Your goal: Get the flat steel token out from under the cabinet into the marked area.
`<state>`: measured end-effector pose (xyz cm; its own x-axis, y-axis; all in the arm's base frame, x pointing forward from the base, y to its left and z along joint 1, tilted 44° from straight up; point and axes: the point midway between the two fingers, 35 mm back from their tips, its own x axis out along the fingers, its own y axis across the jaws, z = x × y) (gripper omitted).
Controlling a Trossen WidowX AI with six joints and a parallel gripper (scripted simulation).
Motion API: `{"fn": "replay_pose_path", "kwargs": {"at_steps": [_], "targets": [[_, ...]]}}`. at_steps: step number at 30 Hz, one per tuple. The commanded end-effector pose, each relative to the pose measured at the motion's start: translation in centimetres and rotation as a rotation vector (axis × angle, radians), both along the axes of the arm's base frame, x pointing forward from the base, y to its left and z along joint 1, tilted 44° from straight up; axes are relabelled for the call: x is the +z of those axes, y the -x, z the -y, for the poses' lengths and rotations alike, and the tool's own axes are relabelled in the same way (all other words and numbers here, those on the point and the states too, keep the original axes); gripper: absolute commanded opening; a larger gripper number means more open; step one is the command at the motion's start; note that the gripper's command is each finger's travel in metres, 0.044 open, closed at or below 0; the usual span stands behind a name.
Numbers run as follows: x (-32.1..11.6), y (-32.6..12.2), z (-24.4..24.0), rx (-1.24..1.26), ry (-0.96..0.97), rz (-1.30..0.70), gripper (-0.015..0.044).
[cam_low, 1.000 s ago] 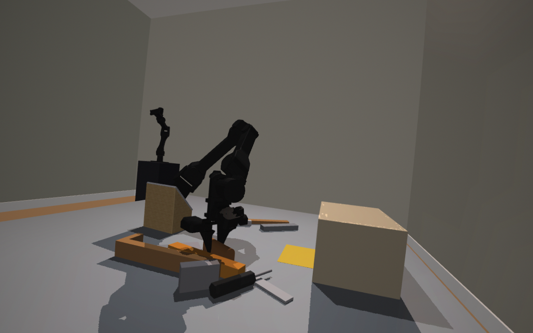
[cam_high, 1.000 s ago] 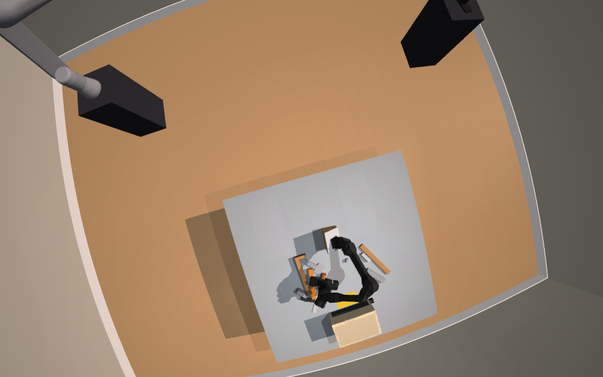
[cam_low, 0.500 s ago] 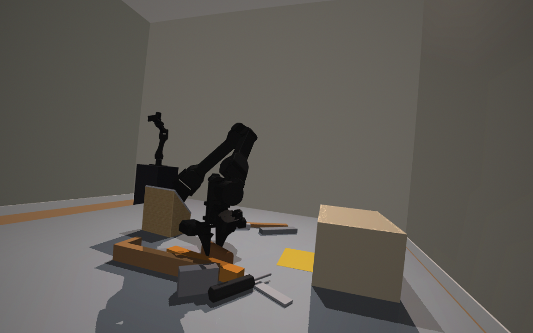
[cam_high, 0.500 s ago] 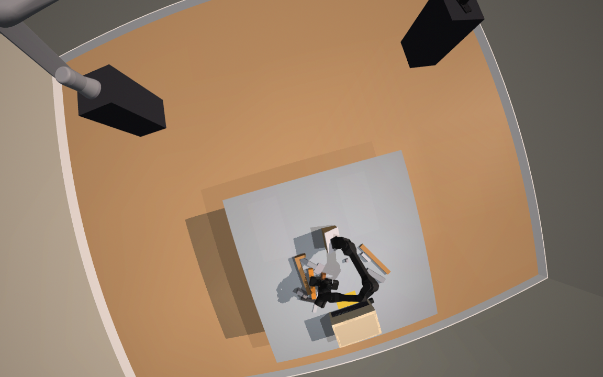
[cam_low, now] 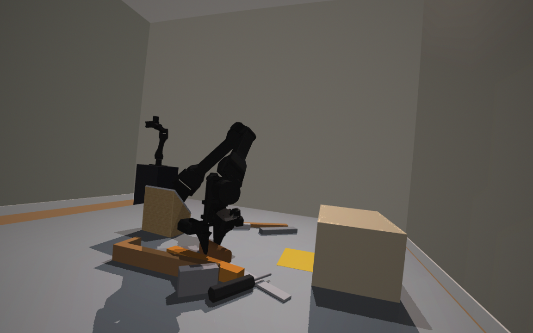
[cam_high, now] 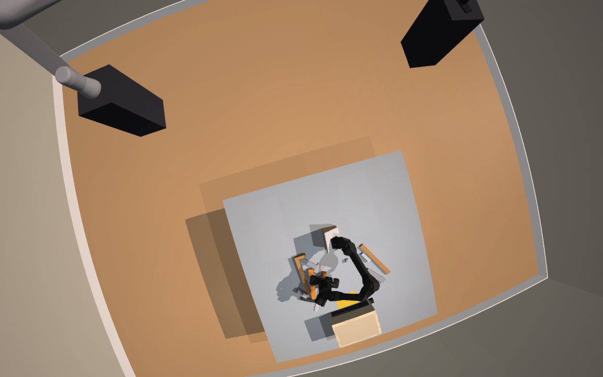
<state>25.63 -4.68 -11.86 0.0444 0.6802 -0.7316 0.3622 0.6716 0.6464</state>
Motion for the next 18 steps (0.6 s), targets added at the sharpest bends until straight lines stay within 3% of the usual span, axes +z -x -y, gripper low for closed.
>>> {"fn": "replay_pose_path", "kwargs": {"at_steps": [1,18], "targets": [[0.11,0.2,-0.07,0.027,0.003,0.024,0.0],[0.29,0.54,-0.27,0.125,0.009,0.114,0.0]]}}
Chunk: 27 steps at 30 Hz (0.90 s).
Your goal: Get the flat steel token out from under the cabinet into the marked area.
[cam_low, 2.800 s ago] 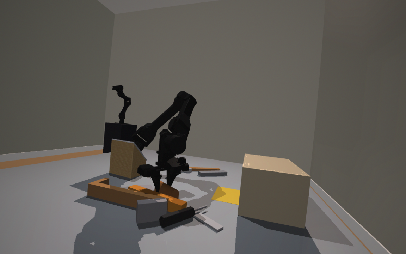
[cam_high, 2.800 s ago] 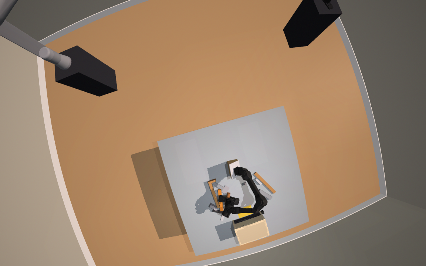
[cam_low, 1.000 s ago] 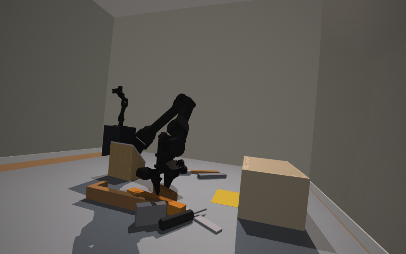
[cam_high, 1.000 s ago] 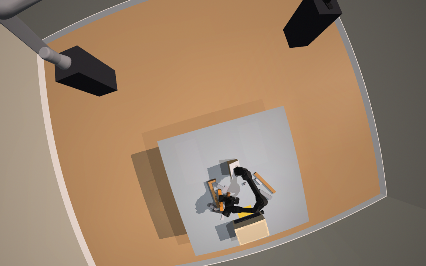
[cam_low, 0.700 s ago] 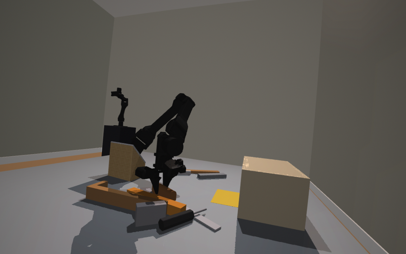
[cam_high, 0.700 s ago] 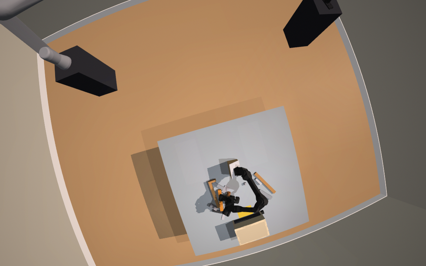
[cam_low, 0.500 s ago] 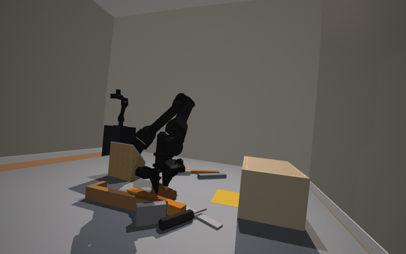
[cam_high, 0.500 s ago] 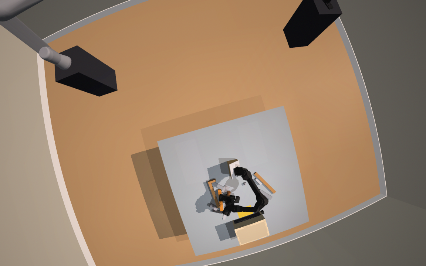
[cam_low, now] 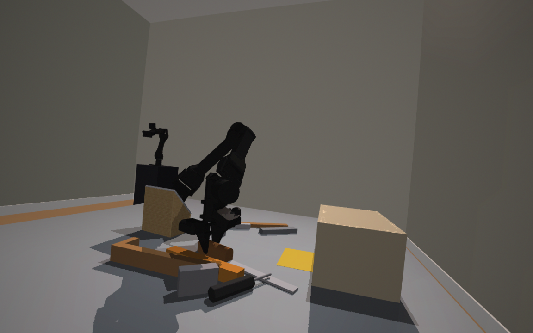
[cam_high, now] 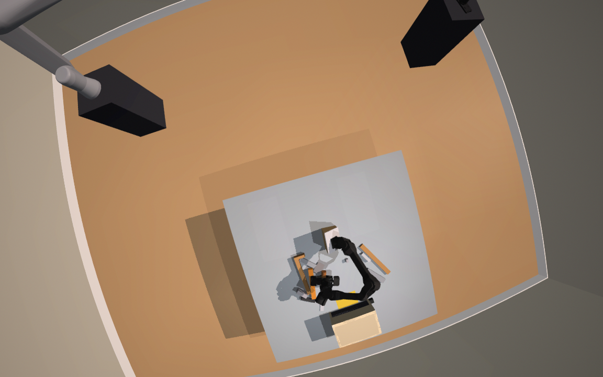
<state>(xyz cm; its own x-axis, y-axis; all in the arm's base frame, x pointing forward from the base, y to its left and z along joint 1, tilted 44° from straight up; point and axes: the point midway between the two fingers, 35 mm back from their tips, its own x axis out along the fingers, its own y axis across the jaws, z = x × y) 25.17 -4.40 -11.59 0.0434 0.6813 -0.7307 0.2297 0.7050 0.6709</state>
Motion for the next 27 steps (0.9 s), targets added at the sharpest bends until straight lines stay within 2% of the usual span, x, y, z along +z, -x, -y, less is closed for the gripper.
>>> {"fn": "replay_pose_path", "kwargs": {"at_steps": [1,27], "targets": [[0.04,0.1,0.0,0.028,0.004,0.026,0.0],[0.26,0.45,-0.25,0.179,0.013,0.166,0.0]]}}
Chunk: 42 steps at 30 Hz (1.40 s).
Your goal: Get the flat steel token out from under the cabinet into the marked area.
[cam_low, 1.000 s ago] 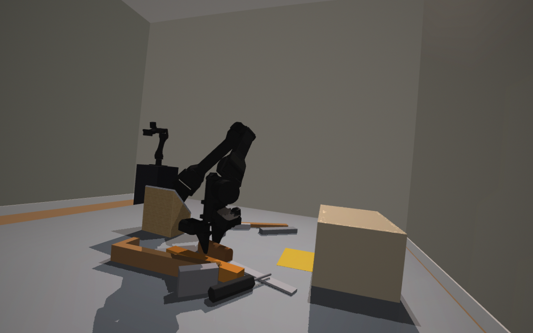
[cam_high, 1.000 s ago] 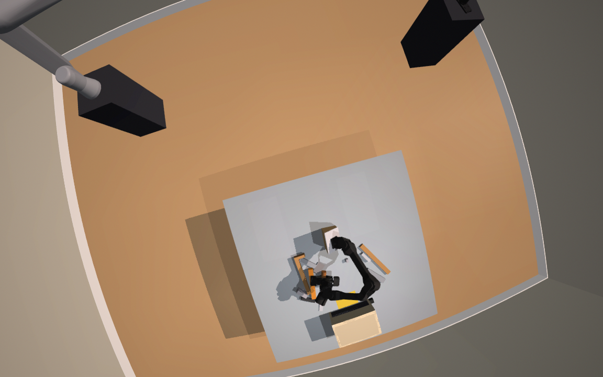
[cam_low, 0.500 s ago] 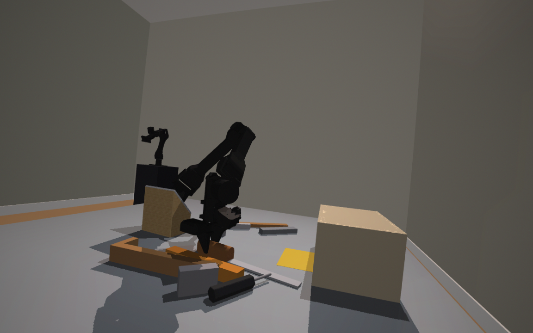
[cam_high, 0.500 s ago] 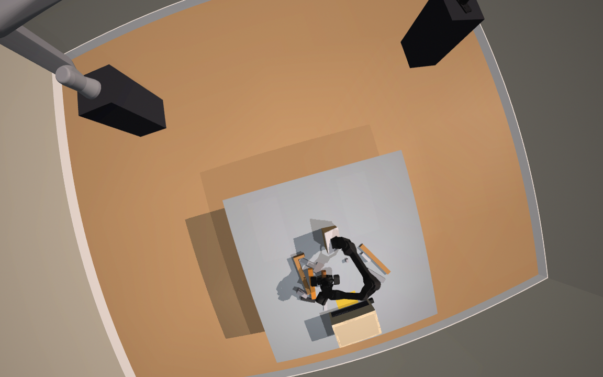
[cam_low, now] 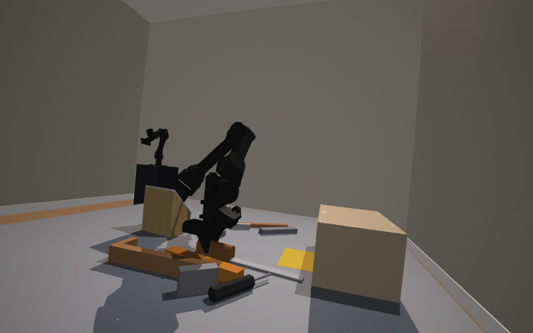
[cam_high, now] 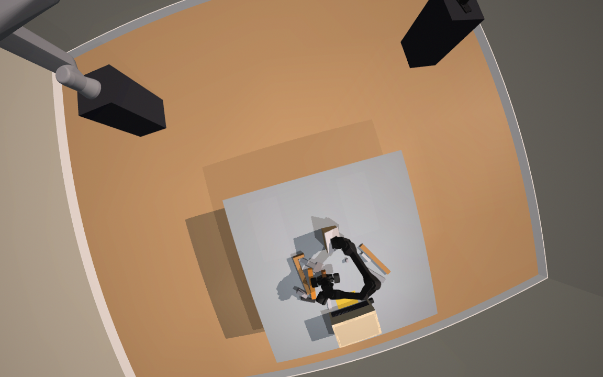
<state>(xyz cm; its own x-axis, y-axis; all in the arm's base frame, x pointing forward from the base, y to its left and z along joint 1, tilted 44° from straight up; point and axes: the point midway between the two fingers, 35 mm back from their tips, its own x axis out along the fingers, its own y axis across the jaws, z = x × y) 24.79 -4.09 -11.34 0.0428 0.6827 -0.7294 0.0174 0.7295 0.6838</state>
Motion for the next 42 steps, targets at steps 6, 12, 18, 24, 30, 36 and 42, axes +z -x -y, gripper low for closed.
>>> {"fn": "replay_pose_path", "kwargs": {"at_steps": [6,12,18,24,30,36,42], "targets": [[0.1,0.1,0.0,0.057,0.007,0.052,0.0],[0.1,0.2,-0.1,0.092,0.009,0.085,0.0],[0.2,0.1,-0.1,0.108,0.01,0.1,0.0],[0.3,-0.6,-0.2,0.104,0.01,0.097,0.0],[0.4,-1.5,-0.2,0.102,0.009,0.096,0.0],[0.3,-1.2,-0.3,0.105,0.006,0.095,0.0105],[0.3,-1.3,-0.3,0.105,0.006,0.096,0.02]]}}
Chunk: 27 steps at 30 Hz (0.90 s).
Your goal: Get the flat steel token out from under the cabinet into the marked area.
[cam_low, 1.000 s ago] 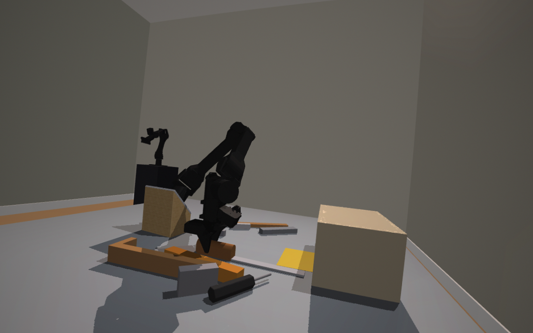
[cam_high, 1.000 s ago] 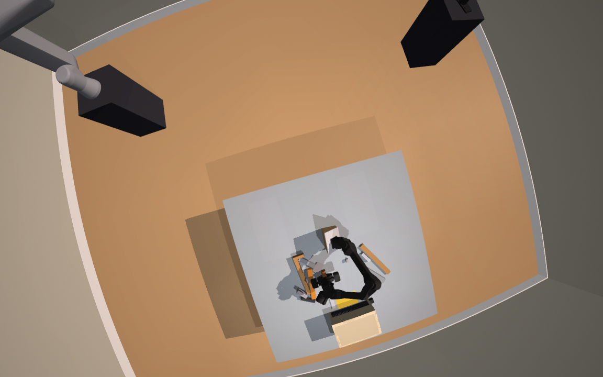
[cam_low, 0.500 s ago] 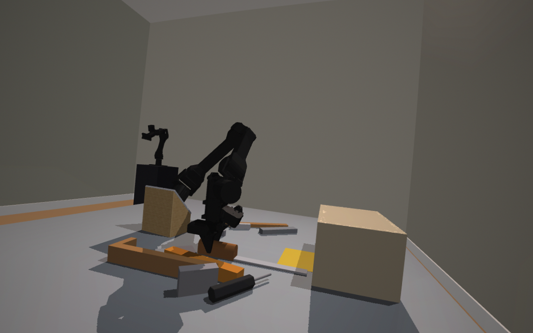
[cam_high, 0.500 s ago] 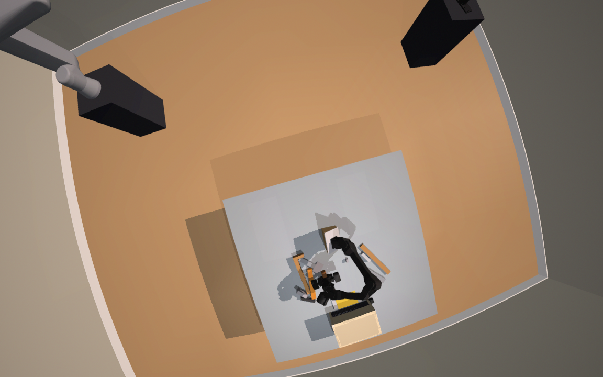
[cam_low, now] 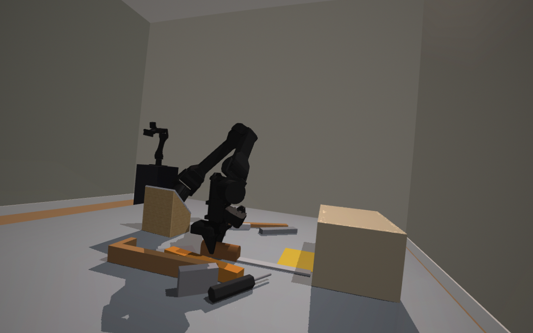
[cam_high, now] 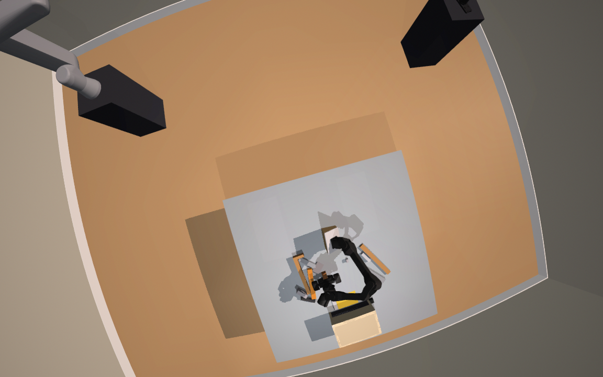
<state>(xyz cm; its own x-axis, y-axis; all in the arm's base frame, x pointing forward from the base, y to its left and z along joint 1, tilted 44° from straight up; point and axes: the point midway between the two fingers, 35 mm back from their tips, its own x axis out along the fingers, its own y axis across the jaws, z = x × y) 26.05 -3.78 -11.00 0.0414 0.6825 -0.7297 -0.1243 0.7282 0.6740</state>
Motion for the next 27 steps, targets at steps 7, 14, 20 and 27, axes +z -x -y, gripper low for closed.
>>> {"fn": "replay_pose_path", "kwargs": {"at_steps": [7,14,20,27], "targets": [[-0.04,-0.02,-0.04,0.0,0.003,0.002,0.027],[-0.1,-0.08,-0.08,0.002,0.003,0.004,0.027],[-0.3,0.27,-0.25,-0.001,0.003,0.001,0.027],[-0.26,0.05,-0.12,0.003,0.006,0.01,0.0165]]}}
